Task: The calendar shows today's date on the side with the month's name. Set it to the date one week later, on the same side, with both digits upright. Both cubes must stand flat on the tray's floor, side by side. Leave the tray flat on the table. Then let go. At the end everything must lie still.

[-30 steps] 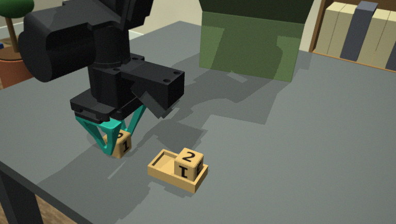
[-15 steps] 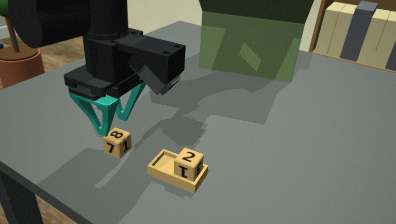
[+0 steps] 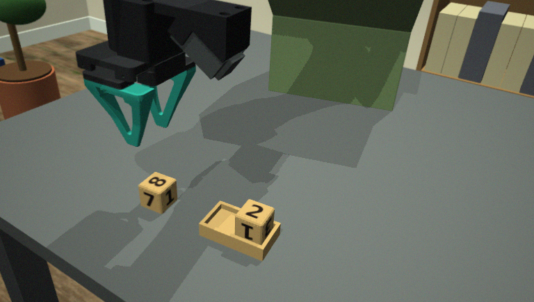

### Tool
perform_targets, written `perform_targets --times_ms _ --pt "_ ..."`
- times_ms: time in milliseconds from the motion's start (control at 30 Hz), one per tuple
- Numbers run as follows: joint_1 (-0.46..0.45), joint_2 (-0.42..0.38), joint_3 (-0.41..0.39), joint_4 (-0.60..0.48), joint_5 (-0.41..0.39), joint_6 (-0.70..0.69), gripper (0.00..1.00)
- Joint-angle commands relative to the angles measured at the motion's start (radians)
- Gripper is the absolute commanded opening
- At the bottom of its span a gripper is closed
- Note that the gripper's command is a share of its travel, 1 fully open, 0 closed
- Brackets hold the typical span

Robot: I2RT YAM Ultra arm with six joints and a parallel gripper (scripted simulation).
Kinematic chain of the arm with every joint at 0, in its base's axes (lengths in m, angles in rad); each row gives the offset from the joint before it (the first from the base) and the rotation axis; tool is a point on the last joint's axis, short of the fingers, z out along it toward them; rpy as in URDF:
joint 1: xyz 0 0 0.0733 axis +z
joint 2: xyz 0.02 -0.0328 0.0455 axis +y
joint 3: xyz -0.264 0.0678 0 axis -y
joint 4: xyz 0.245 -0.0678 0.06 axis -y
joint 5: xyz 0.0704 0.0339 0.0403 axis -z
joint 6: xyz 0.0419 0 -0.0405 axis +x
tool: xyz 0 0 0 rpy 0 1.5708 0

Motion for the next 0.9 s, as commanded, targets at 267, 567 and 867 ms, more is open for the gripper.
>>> perform_targets --times_ms 267,567,867 --pt "-0.01 -0.013 0.002 -0.032 -0.015 -0.006 1.0" --pt "-0.01 -0.014 0.003 -0.033 -0.015 -0.007 1.0" --pt "-0.01 -0.013 0.003 -0.032 -0.015 0.037 1.0"
